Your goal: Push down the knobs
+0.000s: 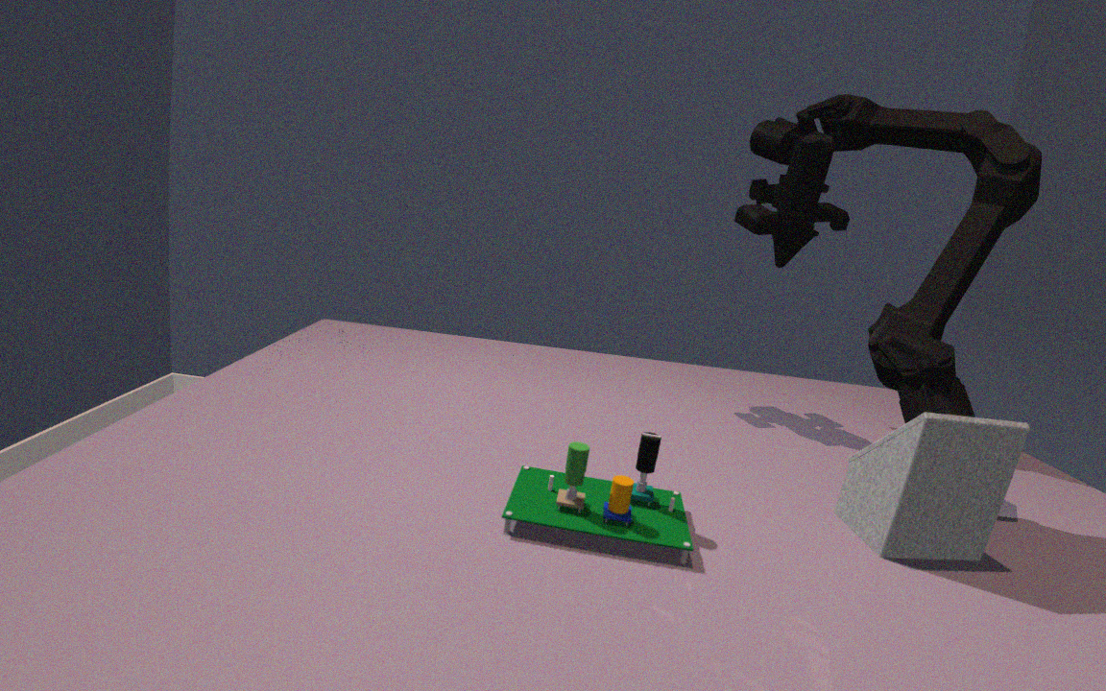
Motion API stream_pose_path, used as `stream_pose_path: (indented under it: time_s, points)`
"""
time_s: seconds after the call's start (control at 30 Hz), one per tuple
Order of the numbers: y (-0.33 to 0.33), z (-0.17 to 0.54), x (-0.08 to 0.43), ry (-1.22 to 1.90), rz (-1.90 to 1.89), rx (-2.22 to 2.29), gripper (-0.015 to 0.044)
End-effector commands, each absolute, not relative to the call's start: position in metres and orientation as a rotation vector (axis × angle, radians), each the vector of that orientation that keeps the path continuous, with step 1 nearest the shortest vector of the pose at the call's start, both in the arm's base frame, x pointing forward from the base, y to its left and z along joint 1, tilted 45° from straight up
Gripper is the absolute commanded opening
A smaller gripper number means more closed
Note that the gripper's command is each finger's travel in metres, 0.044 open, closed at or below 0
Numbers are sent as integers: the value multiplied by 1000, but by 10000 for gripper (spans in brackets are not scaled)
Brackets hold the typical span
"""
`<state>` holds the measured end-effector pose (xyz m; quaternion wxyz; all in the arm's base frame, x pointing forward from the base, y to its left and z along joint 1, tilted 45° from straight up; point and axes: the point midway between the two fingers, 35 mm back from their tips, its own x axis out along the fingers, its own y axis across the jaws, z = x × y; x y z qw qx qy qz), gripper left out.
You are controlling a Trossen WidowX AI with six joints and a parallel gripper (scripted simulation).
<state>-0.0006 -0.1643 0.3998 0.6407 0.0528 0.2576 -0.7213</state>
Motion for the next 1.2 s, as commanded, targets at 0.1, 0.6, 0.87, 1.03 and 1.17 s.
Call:
stream_pose_path:
  time_s: [0.1, 0.6, 0.87, 1.03, 1.17]
  points:
    - [-190, 375, 57, 774, -1452, 39, 0]
    - [-198, 309, 173, 1121, -1068, -192, 0]
    - [-179, 265, 226, 1284, -858, -344, 0]
    - [-160, 236, 255, 1376, -726, -449, 0]
    - [-142, 211, 274, 1445, -619, -537, 0]
